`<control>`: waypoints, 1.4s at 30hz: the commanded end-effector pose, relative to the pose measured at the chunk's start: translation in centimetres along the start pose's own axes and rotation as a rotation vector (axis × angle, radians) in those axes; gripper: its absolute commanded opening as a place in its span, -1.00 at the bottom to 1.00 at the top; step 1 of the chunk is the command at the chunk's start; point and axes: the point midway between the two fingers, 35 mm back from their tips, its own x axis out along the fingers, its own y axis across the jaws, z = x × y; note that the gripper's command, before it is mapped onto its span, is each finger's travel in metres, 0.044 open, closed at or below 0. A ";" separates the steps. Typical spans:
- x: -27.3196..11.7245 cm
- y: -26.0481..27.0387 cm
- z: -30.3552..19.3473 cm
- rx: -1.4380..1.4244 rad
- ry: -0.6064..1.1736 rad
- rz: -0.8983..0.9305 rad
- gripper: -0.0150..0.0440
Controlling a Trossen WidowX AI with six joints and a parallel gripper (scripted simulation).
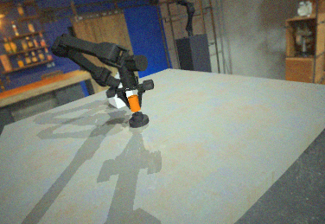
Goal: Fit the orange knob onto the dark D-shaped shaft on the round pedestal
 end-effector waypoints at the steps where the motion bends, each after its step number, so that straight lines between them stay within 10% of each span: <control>1: 0.1 0.0 0.0 -0.009 0.001 -0.002 -0.49; 42: 0.2 -0.1 0.0 -0.219 0.001 -0.002 -0.49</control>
